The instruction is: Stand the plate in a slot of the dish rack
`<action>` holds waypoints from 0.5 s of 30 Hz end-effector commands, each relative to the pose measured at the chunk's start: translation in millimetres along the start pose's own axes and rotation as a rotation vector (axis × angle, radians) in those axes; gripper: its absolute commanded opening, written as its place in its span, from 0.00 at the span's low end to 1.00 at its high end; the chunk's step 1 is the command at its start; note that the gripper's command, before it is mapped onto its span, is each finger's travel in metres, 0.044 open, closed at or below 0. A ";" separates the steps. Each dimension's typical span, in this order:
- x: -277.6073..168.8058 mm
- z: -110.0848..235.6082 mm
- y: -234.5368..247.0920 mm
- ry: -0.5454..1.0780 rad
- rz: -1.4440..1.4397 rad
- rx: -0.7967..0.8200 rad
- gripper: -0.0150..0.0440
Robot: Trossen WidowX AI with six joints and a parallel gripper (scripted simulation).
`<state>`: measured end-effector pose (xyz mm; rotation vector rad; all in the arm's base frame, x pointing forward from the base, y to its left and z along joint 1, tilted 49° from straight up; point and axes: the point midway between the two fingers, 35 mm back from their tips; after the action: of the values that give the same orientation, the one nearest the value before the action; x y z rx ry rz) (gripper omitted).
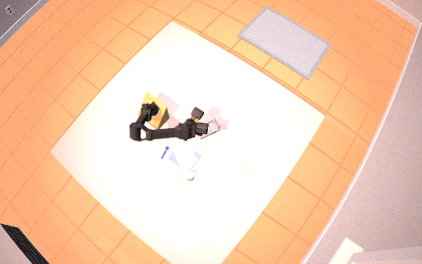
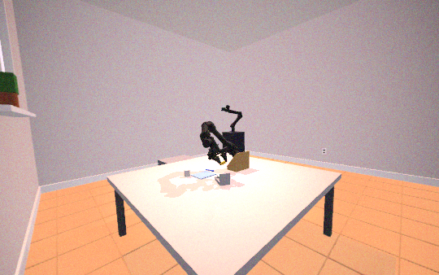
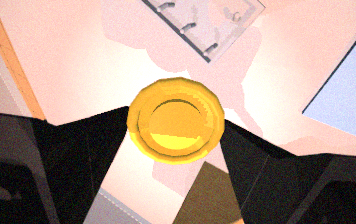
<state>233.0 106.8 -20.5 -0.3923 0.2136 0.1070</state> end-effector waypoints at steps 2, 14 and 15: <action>1.7 -10.6 -0.7 0.009 0.102 0.099 0.25; 8.6 -29.3 -3.8 -0.047 0.320 0.306 0.25; 9.2 -30.6 -4.2 -0.056 0.338 0.322 0.25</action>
<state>236.8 93.6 -44.5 -0.0994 0.2491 0.3489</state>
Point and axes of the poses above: the point midway between the two fingers, 35 mm back from their tips, its own z axis back along the fingers, its own y axis across the jaws, x = y × z, and after that the axes turned 2 degrees about -z, right-handed
